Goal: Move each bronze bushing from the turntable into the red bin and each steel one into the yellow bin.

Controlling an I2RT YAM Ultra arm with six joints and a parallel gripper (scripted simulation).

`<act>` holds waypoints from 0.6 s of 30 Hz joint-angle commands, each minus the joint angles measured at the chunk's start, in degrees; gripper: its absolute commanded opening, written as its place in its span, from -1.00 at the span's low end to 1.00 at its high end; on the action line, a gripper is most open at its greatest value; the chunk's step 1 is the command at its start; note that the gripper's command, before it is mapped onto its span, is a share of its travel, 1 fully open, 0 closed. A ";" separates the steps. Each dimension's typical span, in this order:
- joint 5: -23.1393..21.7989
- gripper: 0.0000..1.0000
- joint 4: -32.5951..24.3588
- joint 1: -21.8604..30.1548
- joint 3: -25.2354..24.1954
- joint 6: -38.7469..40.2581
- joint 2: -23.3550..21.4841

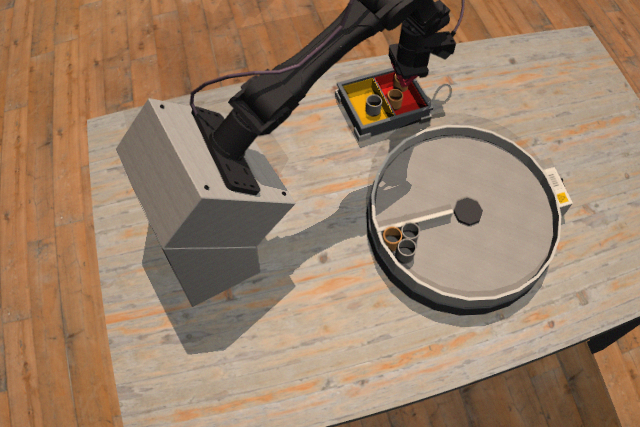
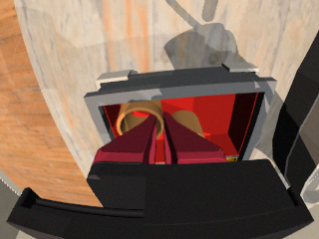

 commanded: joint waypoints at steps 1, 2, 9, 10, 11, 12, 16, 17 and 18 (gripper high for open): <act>-0.06 -1.00 -0.19 0.55 1.57 0.01 -0.67; -0.06 -1.00 -0.15 0.55 1.57 0.01 -0.66; -0.06 -1.00 0.32 0.54 1.52 0.01 -0.39; -0.06 -1.00 0.49 0.54 1.50 0.01 -0.29; -0.07 -1.00 0.69 0.53 1.42 0.00 -0.18; -0.07 -1.00 0.87 0.53 1.24 0.00 -0.05; -0.09 -1.00 1.13 0.50 0.34 -0.01 -0.65; -0.09 -1.00 1.20 0.49 0.08 -0.02 -0.54; -0.09 -1.00 1.26 0.49 -0.20 -0.02 -0.34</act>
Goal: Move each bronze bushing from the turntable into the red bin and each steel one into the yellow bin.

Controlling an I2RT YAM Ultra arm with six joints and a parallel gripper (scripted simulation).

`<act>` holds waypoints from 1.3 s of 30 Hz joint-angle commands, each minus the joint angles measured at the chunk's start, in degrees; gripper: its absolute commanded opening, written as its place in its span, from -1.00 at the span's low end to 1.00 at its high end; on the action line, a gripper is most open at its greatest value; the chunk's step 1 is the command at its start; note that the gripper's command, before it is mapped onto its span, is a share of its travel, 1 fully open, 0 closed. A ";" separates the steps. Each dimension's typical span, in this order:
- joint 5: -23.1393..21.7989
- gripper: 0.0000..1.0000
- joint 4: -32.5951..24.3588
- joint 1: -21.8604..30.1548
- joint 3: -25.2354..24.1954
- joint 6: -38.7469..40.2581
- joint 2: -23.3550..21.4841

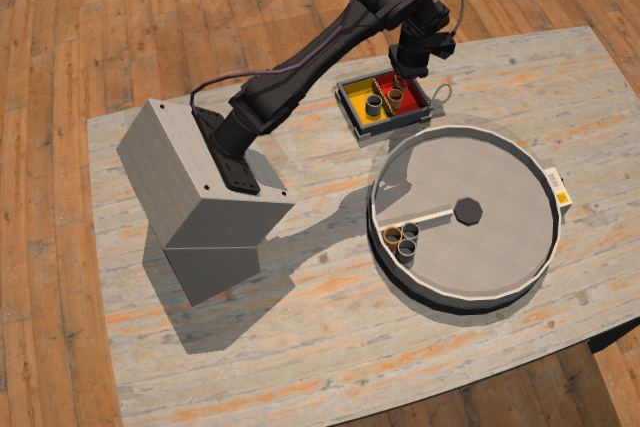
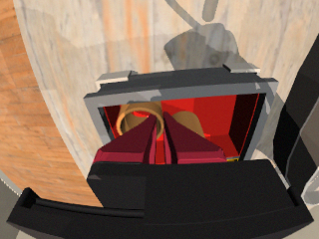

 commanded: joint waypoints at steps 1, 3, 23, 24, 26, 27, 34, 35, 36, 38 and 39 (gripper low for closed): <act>-0.10 -1.00 1.01 0.48 -0.50 -0.03 -0.37; -0.10 -1.00 1.16 0.46 -0.35 -0.04 0.01; -0.16 -1.00 1.43 0.37 -1.15 -0.09 -0.06; -0.16 -1.00 1.38 0.38 0.75 -0.09 -0.10; -0.16 -1.00 1.49 0.37 0.72 -0.09 -0.41; -0.16 -1.00 1.50 0.37 0.72 -0.09 -0.41; -0.16 -1.00 1.49 0.37 0.72 -0.09 -0.41; -0.16 -1.00 1.49 0.37 0.72 -0.09 -0.41; -0.16 -1.00 1.49 0.37 0.72 -0.09 -0.41; -0.16 -1.00 1.49 0.37 0.72 -0.09 -0.41; -0.16 -1.00 1.49 0.37 0.72 -0.09 -0.41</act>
